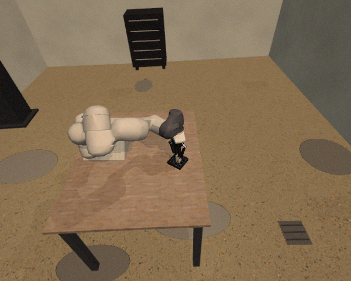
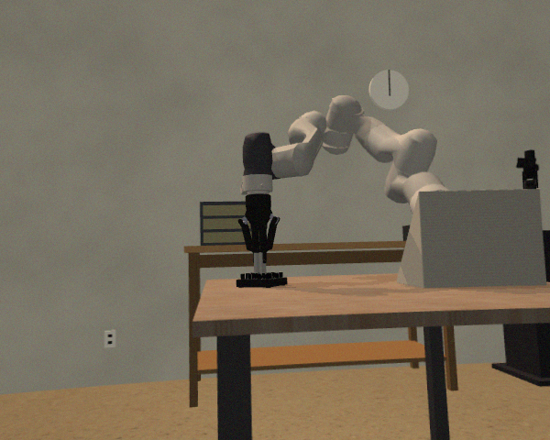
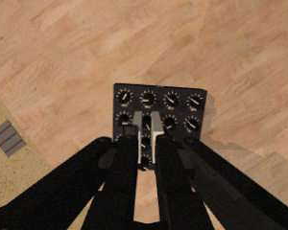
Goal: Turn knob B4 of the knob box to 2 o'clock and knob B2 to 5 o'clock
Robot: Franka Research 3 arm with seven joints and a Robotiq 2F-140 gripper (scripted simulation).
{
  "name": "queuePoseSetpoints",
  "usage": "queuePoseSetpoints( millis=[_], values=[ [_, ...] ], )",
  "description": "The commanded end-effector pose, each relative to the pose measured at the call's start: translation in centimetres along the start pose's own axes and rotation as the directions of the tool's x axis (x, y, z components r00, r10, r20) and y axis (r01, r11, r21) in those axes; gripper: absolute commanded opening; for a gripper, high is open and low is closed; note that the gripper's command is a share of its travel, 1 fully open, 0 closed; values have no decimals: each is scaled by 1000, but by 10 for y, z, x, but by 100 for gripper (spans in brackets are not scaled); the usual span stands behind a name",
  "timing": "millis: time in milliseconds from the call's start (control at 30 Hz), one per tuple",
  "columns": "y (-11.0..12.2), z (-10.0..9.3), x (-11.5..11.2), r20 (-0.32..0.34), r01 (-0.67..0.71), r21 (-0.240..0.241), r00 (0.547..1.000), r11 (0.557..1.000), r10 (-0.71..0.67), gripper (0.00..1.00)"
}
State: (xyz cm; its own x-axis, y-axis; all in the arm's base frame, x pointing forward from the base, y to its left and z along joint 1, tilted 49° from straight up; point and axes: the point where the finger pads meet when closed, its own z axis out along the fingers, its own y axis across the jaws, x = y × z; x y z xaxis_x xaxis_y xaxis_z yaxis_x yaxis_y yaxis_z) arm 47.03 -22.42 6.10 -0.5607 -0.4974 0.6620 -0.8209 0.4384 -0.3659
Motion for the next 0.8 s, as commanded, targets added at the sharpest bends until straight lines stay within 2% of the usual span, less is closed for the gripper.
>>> queuePoseSetpoints(
  millis=[0,100,133,767],
  values=[
    [-1,1,1,-1,-18,3,1000,1000,18,5],
    [-1,1,1,-1,-18,3,1000,1000,18,5],
    [-1,1,1,-1,-18,3,1000,1000,18,12],
    [-1,1,1,-1,-18,3,1000,1000,18,12]
  ],
)
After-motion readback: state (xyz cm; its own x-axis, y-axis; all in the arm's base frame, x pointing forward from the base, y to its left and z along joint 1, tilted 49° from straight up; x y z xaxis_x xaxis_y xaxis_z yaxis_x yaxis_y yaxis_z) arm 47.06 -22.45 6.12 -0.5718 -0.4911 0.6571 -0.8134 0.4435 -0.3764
